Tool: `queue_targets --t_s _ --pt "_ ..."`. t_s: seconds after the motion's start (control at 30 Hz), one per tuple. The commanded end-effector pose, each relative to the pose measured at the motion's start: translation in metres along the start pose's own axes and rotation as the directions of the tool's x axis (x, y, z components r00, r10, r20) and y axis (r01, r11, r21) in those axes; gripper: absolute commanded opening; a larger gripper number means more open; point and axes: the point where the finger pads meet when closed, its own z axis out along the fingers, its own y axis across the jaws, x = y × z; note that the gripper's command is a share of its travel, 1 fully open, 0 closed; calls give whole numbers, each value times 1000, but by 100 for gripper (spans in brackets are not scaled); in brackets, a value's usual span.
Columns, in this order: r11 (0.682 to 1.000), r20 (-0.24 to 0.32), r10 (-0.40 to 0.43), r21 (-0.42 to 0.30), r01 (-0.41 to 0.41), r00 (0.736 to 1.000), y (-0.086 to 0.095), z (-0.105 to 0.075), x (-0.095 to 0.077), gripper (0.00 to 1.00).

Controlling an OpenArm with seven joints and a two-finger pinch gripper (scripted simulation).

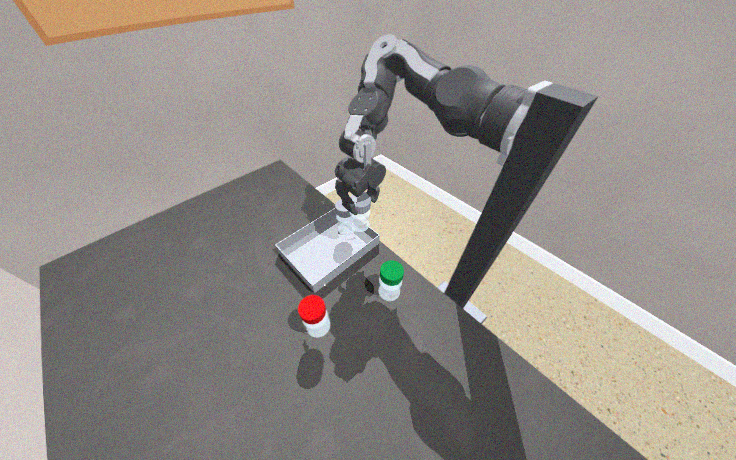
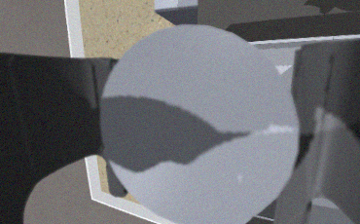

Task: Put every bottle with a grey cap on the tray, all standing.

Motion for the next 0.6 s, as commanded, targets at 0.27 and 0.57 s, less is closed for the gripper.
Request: queue_targets --t_s 0.27,0.57 --pt "1000 2 -1 -11 1 1000 1 33 0 0" --pt "1000 -2 -2 -5 2 1000 0 40 0 0"
